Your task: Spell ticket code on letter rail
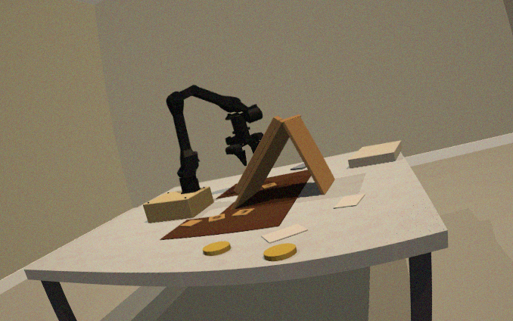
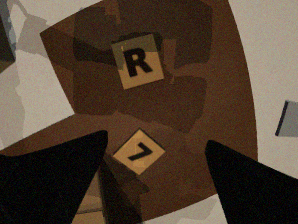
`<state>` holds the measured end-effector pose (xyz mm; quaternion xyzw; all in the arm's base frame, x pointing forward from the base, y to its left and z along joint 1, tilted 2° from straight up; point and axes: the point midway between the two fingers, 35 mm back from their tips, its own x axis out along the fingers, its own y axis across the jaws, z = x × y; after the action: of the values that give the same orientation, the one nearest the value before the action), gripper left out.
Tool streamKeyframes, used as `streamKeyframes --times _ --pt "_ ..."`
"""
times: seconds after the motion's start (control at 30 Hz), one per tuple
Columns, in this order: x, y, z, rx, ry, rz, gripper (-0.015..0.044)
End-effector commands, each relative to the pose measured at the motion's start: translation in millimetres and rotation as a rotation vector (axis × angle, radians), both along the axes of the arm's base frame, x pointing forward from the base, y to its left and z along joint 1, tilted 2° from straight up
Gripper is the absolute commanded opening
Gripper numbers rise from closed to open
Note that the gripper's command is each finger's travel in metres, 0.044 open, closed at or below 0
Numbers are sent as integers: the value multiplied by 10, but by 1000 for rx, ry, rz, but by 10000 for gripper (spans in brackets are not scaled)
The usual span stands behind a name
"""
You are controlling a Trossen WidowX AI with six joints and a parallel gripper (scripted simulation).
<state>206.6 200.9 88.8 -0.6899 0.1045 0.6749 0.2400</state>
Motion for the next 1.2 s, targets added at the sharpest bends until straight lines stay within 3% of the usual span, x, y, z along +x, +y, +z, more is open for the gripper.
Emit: streamKeyframes --times 0.0,0.5,0.73,1.17 --pt "-412 157 -413 -118 -6 251 340" --pt "-580 237 -550 -154 -13 339 340" --pt "-568 246 -859 -154 -13 339 340" --pt "-565 236 -870 -155 -13 339 340"
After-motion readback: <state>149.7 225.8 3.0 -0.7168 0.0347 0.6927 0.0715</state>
